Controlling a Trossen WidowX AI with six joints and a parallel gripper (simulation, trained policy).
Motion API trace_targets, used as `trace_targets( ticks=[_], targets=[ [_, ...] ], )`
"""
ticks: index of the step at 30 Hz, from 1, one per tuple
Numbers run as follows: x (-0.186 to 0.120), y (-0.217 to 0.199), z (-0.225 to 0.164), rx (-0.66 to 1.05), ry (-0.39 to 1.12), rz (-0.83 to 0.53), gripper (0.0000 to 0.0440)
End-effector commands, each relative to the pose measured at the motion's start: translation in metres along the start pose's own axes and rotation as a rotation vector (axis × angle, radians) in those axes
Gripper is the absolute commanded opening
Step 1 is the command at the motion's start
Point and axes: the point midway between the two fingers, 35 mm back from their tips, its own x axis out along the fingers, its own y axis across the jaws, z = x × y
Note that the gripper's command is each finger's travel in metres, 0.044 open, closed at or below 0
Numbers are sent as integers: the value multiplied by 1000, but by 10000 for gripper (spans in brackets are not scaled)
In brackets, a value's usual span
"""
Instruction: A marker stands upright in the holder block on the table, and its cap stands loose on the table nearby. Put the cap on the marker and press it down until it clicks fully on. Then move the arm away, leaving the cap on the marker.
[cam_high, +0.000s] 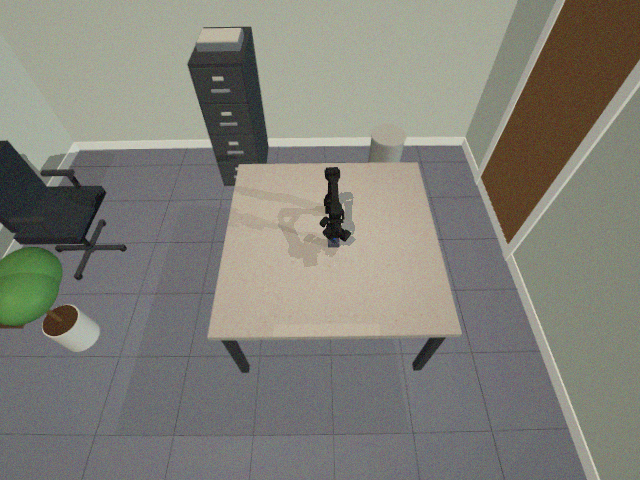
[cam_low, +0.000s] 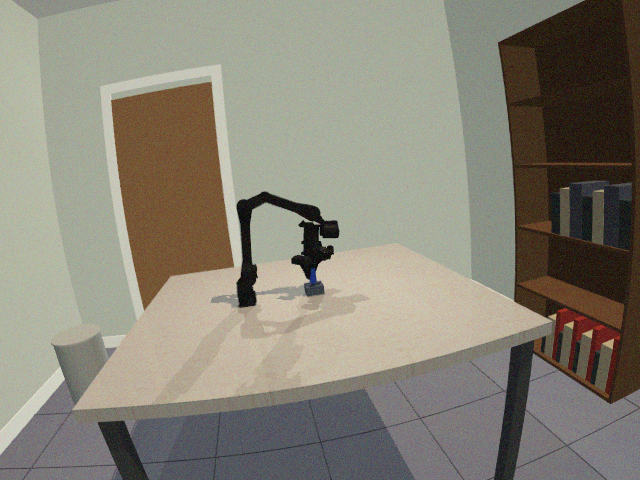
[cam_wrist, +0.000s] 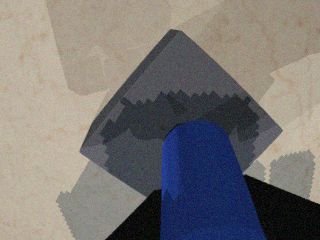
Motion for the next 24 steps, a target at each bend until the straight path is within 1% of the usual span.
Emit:
trace_targets(
  ticks=[1, 24],
  targets=[
    [16, -6, 0, -17, 17, -38, 60],
    [22, -8, 9, -122, -43, -31, 105]
  ],
)
